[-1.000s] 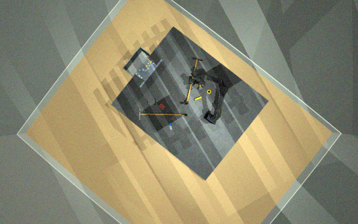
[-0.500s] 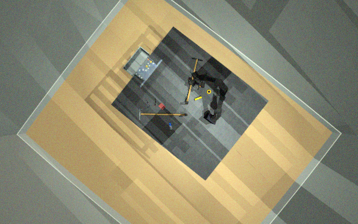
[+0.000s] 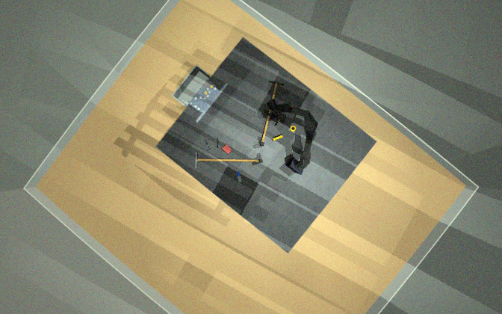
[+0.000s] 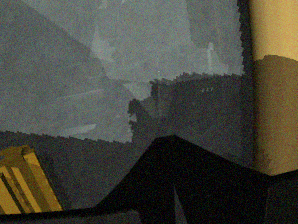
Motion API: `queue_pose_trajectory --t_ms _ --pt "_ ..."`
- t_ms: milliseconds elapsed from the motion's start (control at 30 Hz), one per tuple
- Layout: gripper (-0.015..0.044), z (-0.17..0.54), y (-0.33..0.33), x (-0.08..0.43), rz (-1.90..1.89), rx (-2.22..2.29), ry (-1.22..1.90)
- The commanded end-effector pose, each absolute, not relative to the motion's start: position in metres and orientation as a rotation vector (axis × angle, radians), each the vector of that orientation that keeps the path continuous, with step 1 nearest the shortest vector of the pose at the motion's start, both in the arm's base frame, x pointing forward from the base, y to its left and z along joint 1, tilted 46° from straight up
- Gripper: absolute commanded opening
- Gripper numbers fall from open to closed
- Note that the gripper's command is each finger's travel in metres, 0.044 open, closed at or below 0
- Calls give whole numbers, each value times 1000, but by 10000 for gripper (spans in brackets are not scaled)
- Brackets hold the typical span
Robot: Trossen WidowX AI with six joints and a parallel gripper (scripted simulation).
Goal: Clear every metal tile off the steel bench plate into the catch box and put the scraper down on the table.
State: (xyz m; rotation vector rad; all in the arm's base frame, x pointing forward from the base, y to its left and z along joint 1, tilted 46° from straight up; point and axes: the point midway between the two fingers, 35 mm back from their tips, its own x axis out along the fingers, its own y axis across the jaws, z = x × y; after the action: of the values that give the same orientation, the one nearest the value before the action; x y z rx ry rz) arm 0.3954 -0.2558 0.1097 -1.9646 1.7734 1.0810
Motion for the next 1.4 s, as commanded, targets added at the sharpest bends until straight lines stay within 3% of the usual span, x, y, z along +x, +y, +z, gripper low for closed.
queue_pose_trajectory --t_ms 0,1367 --pt "0 110 -255 401 1072 -1963 1772" --pt "0 102 -249 441 1026 -1947 1775"
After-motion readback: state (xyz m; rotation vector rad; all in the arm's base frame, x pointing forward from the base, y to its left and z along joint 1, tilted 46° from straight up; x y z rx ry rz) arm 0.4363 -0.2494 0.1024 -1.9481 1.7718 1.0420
